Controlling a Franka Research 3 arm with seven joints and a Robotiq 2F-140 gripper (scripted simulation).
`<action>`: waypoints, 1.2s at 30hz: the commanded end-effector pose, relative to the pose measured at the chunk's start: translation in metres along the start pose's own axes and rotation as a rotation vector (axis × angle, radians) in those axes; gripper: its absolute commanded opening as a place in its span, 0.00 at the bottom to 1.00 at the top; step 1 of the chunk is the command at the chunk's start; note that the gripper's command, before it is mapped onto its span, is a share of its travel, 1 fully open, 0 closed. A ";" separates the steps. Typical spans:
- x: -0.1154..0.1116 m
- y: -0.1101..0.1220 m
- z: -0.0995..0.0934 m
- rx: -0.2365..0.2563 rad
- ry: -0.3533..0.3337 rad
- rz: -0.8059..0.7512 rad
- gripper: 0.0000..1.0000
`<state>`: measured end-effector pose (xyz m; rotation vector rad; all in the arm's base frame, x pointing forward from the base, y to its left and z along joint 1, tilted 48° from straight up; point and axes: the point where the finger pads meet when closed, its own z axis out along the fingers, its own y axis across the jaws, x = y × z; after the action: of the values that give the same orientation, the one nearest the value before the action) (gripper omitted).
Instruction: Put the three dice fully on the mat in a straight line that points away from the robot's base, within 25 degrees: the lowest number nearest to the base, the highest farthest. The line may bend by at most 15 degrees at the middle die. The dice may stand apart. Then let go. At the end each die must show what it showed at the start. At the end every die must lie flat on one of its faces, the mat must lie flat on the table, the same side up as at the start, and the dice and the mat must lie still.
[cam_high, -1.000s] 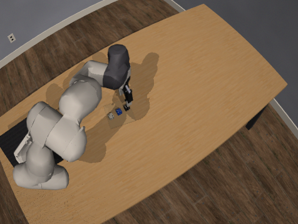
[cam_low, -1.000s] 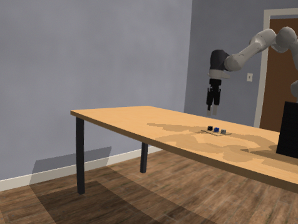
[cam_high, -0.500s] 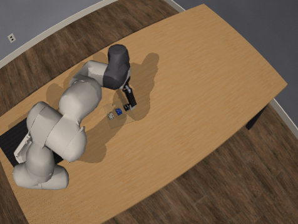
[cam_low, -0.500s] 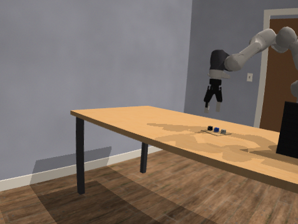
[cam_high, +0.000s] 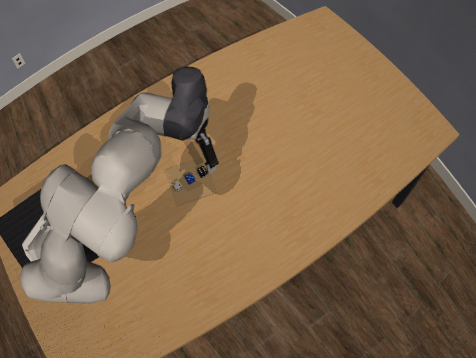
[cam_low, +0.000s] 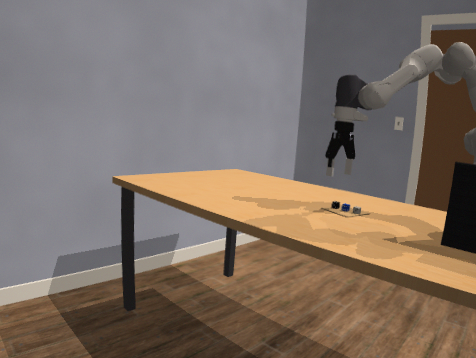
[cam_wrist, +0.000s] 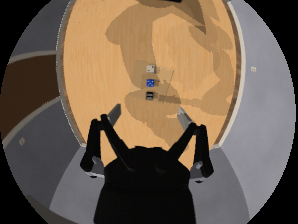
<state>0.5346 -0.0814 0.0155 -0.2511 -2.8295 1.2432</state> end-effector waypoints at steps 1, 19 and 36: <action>0.002 -0.001 -0.011 0.003 0.006 -0.006 1.00; 0.002 -0.001 -0.054 0.003 0.006 -0.006 1.00; 0.002 -0.001 -0.054 0.003 0.006 -0.006 1.00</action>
<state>0.5380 -0.0437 0.0517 -0.2547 -2.8201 1.2482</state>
